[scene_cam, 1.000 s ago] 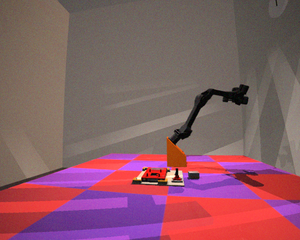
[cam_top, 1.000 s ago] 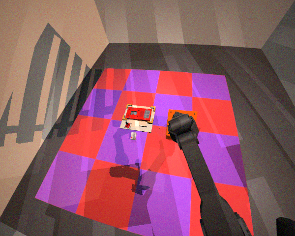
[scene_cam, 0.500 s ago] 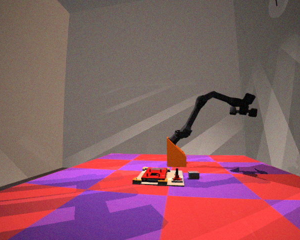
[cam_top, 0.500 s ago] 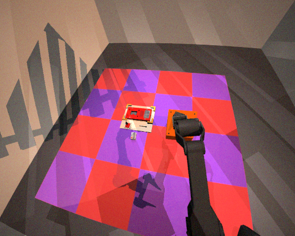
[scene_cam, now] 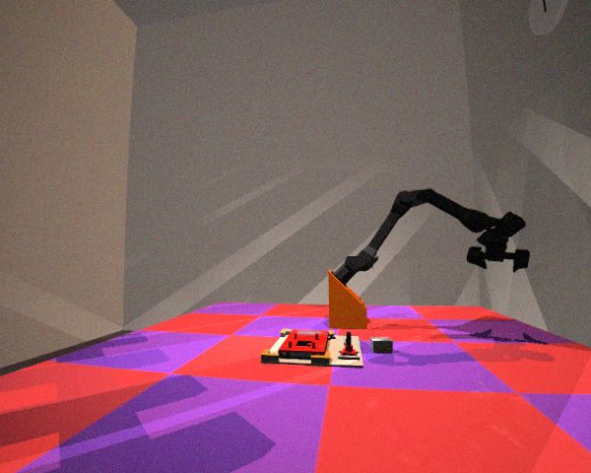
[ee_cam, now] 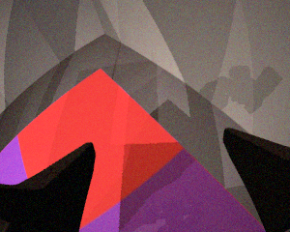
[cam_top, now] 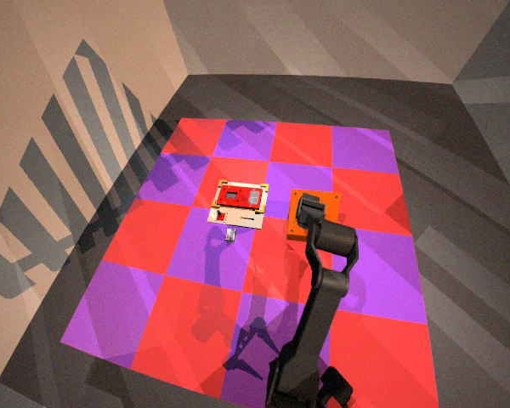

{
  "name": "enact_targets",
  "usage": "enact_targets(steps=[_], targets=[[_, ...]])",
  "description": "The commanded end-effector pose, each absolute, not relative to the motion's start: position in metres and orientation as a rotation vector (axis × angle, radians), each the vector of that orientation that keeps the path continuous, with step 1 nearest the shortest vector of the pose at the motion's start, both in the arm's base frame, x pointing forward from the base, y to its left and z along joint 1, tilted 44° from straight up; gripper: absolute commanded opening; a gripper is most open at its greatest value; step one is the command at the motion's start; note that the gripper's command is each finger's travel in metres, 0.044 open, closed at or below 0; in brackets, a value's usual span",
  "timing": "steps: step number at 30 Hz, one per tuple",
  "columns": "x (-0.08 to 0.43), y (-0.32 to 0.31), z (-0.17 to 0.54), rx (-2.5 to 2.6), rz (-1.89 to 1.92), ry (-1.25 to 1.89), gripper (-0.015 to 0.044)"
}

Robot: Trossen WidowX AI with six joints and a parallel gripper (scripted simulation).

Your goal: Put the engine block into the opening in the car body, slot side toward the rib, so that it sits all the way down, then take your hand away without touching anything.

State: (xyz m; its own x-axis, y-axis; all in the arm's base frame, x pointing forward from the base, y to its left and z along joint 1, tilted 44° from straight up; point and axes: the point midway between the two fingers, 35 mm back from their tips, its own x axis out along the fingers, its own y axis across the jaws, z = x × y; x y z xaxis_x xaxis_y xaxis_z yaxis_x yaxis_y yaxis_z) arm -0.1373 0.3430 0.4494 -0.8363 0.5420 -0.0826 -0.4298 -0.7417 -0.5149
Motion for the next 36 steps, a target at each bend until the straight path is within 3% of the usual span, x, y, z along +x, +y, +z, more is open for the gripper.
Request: enact_targets(steps=[1,10,18,27,36], targets=[[-0.089,0.374,0.408,-0.434,2.399,-0.568,0.0440],[0.021,0.400,0.332,-0.616,2.191,-0.344,0.0440],[0.122,0.382,0.253,-0.758,2.027,-0.136,0.0440],[0.214,0.315,0.167,-0.843,1.874,0.122,0.0440],[0.267,0.211,0.087,-0.821,1.756,0.393,0.0440]])
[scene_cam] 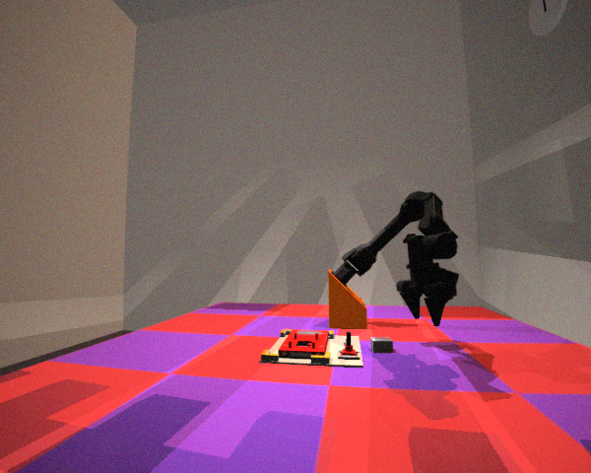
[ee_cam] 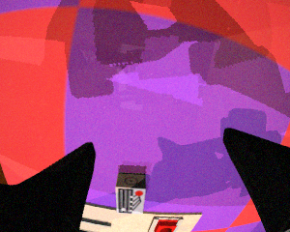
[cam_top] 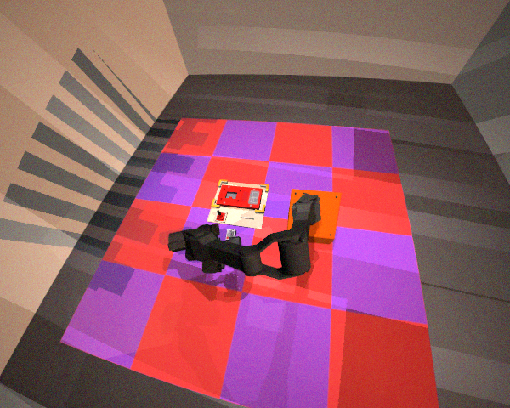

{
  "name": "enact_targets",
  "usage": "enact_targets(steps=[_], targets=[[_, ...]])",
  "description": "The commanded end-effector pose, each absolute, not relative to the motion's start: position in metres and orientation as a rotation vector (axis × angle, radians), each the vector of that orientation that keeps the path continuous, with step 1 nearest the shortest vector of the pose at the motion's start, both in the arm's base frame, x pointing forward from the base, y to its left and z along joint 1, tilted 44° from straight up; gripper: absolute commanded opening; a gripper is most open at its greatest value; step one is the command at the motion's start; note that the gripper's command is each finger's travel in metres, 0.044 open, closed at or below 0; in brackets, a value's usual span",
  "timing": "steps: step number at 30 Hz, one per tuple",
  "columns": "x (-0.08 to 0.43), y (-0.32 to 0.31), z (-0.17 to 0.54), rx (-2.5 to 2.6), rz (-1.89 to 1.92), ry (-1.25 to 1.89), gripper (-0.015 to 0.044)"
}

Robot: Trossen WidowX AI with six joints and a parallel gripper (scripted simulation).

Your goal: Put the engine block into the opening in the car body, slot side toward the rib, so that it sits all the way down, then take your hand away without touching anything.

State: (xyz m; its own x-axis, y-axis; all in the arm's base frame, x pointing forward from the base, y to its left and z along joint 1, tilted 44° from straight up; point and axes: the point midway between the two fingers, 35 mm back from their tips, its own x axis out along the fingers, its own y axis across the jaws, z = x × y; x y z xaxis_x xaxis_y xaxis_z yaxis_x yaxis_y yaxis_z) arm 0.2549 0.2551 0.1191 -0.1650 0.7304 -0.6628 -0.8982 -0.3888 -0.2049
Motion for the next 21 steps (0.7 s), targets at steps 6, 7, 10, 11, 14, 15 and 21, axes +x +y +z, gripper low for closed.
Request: enact_targets(steps=[6,7,10,11,14,15,21], targets=[[0.269,0.165,0.059,-0.781,1.723,0.484,0.0440],[0.269,0.165,0.059,-0.781,1.723,0.484,0.0440],[0.269,0.165,0.059,-0.781,1.723,0.484,0.0440],[0.269,0.165,0.059,-0.781,1.723,0.484,0.0440],[0.266,0.182,0.042,-0.780,1.724,0.484,0.0440],[0.264,0.187,0.036,-0.780,1.724,0.483,0.0440],[0.264,0.190,0.033,-0.779,1.724,0.483,0.0440]])
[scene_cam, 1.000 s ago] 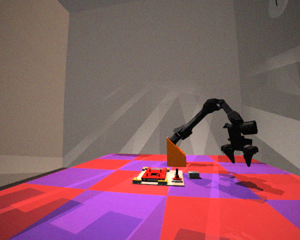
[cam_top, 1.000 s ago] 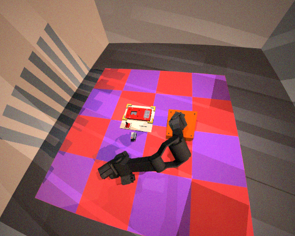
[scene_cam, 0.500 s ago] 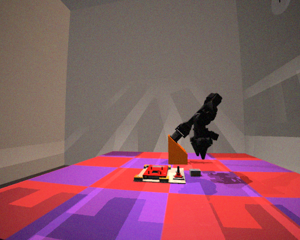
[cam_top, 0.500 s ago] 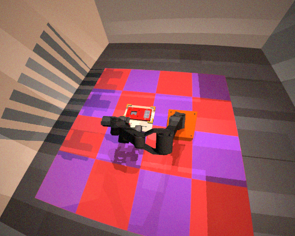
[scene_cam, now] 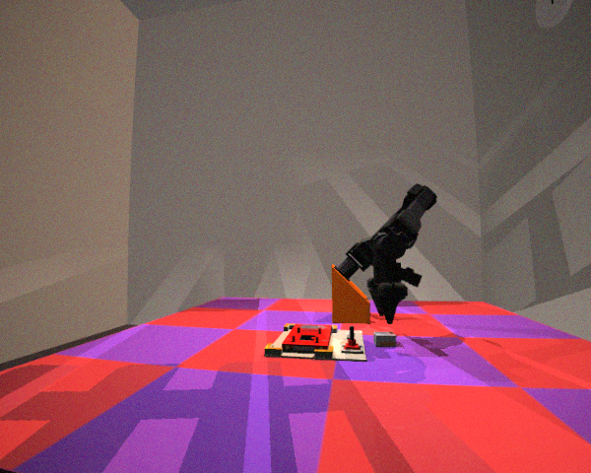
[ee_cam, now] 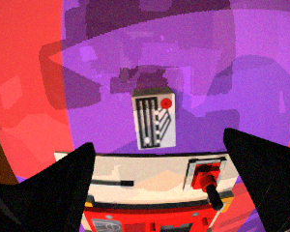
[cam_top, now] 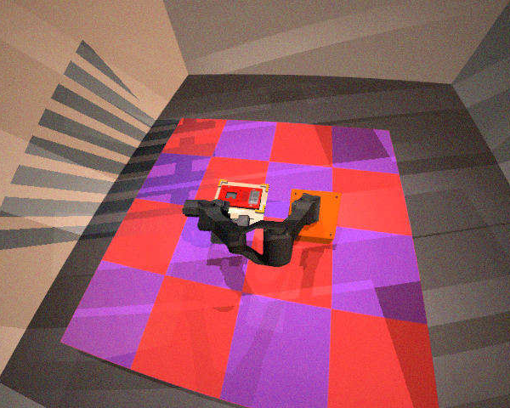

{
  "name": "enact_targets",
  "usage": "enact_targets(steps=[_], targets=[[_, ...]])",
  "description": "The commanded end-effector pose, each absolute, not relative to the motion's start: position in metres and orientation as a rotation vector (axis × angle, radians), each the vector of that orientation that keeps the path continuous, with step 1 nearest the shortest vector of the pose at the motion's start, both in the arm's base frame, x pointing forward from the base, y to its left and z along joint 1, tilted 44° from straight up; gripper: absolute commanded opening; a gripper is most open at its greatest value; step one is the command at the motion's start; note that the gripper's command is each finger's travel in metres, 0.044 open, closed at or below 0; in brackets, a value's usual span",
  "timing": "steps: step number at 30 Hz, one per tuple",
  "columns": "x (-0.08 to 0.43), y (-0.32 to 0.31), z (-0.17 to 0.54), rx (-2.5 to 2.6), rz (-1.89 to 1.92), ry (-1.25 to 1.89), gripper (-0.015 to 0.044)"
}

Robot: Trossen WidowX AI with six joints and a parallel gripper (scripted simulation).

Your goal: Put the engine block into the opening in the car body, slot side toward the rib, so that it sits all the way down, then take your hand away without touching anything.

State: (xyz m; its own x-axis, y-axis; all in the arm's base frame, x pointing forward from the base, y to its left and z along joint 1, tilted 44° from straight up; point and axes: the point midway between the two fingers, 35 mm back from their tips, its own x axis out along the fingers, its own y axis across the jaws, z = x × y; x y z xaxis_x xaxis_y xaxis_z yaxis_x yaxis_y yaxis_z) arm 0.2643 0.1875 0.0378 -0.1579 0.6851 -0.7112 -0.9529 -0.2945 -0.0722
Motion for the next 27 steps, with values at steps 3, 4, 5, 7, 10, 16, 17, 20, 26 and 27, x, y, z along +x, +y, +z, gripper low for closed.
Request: enact_targets(steps=[3,4,5,7,10,16,17,20,26,27], targets=[[0.261,0.198,0.024,-0.779,1.724,0.482,0.0440],[0.261,0.199,0.023,-0.779,1.724,0.482,0.0440],[0.261,0.199,0.023,-0.779,1.724,0.482,0.0440],[0.261,0.199,0.023,-0.779,1.724,0.482,0.0440],[0.260,0.201,0.020,-0.779,1.724,0.482,0.0440],[0.259,0.208,0.013,-0.779,1.724,0.482,0.0440],[0.259,0.209,0.012,-0.778,1.724,0.482,0.0440],[0.258,0.212,0.008,-0.778,1.724,0.482,0.0440],[0.256,0.217,0.003,-0.777,1.724,0.482,0.0440],[0.256,0.217,0.003,-0.777,1.724,0.482,0.0414]])
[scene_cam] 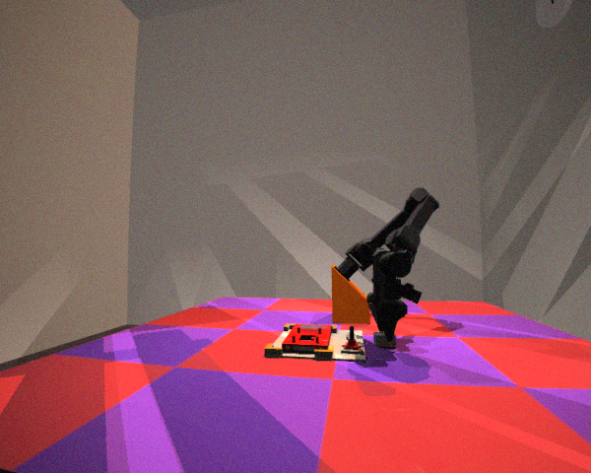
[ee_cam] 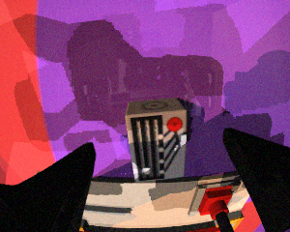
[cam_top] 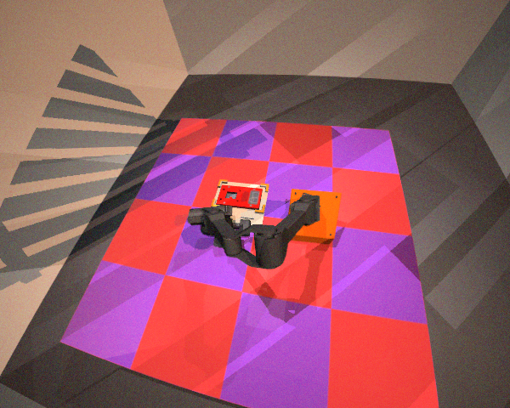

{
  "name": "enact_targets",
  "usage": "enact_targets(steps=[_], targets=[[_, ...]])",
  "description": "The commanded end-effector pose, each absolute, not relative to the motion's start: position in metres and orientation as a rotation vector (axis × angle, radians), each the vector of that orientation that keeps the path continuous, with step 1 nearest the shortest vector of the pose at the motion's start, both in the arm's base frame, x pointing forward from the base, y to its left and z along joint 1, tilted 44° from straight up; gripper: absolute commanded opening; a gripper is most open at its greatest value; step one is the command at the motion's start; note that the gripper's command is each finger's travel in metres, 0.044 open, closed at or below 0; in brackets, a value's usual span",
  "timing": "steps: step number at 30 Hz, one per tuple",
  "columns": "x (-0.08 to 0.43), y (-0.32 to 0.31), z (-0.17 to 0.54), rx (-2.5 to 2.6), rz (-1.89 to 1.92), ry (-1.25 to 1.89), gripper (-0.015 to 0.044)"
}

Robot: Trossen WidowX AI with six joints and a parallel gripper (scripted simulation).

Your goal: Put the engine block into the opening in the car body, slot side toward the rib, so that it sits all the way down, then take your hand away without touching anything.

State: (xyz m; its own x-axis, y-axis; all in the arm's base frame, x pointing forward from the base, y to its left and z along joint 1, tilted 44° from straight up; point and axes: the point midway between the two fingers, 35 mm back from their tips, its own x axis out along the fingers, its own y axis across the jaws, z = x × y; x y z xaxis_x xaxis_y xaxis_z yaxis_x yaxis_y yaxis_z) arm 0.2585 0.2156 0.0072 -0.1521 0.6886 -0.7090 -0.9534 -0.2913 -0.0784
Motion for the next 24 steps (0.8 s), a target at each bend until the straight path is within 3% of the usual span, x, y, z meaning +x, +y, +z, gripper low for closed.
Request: enact_targets(steps=[1,11,18,21,24], targets=[[0.2563,0.2170,0.0032,-0.777,1.724,0.482,0.0387],[0.2563,0.2170,0.0032,-0.777,1.724,0.482,0.0125],[0.2563,0.2170,0.0032,-0.777,1.724,0.482,0.0078],[0.2571,0.2157,0.0044,-0.778,1.724,0.482,0.0000],[0.2604,0.2101,0.0095,-0.781,1.723,0.484,0.0000]])
